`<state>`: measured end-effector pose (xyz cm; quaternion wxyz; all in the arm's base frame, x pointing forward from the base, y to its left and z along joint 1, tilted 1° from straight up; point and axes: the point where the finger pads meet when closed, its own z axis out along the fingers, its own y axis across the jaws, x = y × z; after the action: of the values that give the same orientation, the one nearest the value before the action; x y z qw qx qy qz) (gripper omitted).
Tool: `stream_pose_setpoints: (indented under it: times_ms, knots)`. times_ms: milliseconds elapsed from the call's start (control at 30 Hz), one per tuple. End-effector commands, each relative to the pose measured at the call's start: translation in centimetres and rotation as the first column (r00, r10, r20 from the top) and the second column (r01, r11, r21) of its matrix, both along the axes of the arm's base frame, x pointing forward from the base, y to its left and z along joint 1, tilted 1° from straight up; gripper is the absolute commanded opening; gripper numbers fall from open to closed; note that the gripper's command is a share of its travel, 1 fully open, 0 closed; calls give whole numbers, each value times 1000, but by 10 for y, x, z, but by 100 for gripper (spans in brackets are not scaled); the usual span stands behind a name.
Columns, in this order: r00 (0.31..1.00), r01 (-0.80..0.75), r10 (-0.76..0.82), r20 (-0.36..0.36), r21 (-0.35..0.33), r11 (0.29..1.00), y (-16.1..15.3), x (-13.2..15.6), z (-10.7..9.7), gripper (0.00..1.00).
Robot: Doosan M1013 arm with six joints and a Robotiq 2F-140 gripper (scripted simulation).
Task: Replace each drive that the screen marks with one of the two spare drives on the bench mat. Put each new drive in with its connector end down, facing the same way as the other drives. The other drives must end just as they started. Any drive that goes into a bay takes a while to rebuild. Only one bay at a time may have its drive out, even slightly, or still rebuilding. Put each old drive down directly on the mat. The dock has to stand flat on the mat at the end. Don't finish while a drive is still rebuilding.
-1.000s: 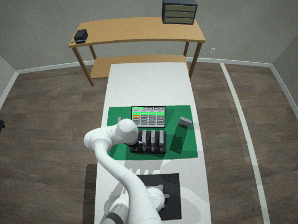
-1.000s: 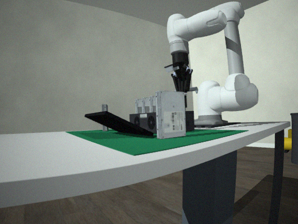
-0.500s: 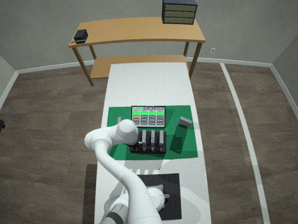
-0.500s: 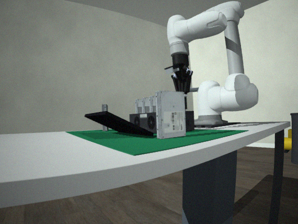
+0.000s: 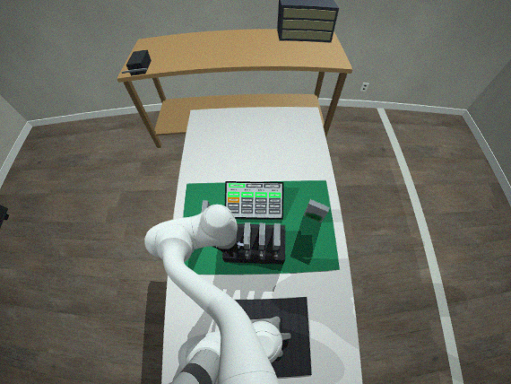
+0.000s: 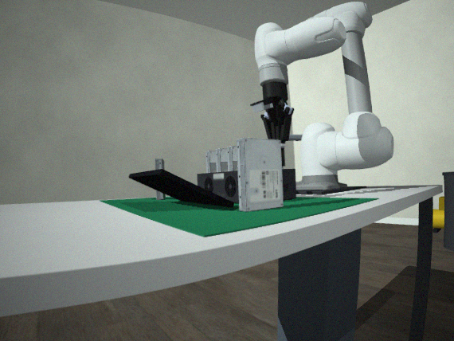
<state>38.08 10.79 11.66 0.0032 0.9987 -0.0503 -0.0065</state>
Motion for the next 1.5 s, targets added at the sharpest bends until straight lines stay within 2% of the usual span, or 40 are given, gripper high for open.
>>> stream_pose_setpoints:
  times_ms: [0,1467]
  knots:
    - [1000,0,0,1,0,1000,0,0,0,10]
    - [1000,0,0,1,0,1000,0,0,-8,10]
